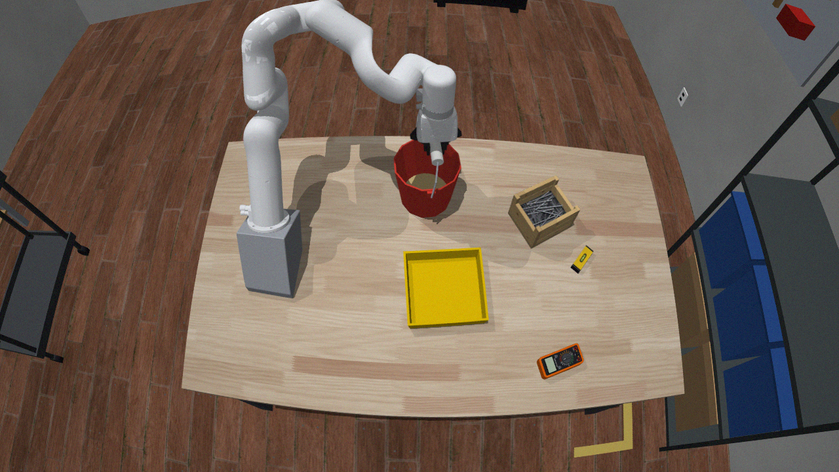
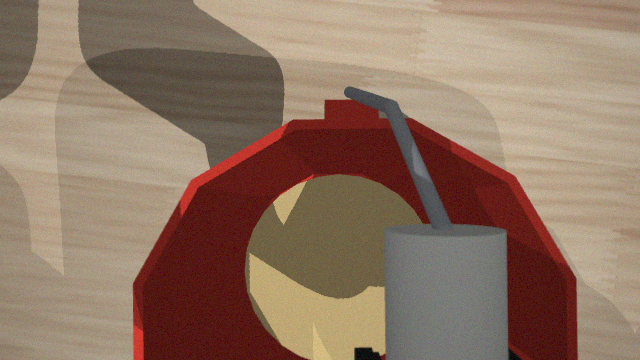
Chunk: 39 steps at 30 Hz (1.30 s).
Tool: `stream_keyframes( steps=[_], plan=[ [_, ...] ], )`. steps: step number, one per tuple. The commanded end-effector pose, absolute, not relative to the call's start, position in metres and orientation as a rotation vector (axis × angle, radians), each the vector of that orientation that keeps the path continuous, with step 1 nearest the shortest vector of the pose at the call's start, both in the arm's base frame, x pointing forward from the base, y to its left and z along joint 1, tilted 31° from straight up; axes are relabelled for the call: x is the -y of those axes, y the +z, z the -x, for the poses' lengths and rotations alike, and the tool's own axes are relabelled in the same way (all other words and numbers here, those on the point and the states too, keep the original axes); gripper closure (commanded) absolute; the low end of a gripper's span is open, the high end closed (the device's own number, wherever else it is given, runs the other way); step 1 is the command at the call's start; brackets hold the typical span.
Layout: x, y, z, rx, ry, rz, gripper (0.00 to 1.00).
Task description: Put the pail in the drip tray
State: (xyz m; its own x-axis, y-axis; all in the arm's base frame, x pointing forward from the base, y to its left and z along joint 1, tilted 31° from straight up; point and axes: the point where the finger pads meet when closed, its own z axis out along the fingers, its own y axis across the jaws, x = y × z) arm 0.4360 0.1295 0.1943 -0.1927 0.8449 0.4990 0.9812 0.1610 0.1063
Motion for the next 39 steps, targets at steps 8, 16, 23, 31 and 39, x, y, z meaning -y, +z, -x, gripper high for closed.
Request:
stream_keyframes(
  steps=[8,16,23,31,39],
  plan=[
    [-0.128,0.198,-0.437,2.122,-0.595,1.75,1.0],
    [-0.125,0.203,-0.437,2.122,-0.595,1.75,1.0],
    [-0.121,0.21,-0.437,2.122,-0.595,1.751,1.0],
    [-0.116,0.218,-0.437,2.122,-0.595,1.751,1.0],
    [-0.109,0.23,-0.437,2.122,-0.595,1.751,1.0]
  ],
)
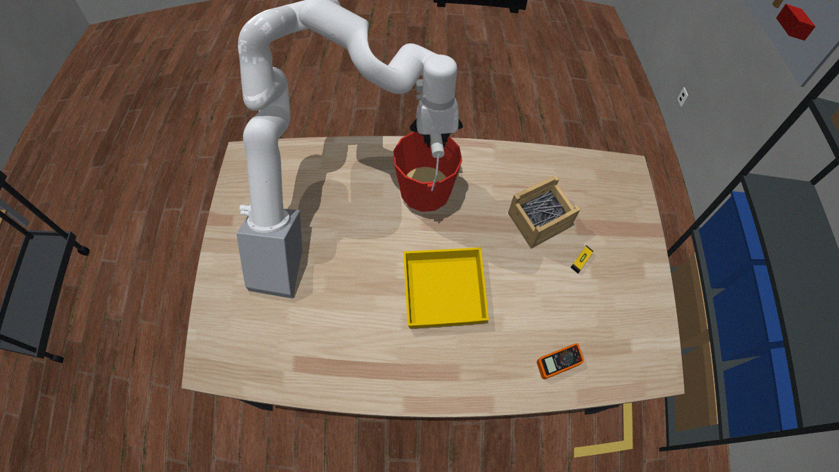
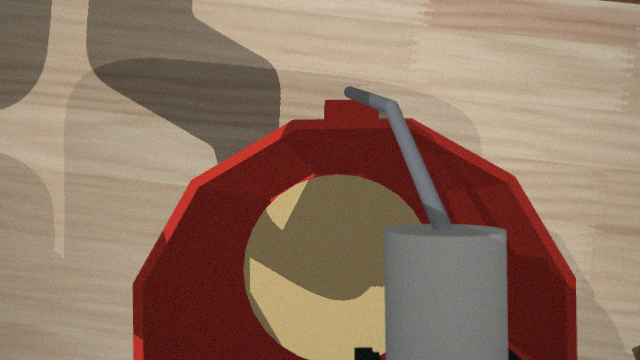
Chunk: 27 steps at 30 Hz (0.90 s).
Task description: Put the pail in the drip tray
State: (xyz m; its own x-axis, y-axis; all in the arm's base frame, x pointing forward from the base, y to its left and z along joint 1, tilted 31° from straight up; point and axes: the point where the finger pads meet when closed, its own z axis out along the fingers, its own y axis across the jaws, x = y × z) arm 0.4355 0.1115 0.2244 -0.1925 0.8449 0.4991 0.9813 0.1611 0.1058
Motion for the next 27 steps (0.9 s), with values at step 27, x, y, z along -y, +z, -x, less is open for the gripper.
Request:
stream_keyframes(
  steps=[27],
  plan=[
    [-0.089,0.263,-0.436,2.122,-0.595,1.751,1.0]
  ],
)
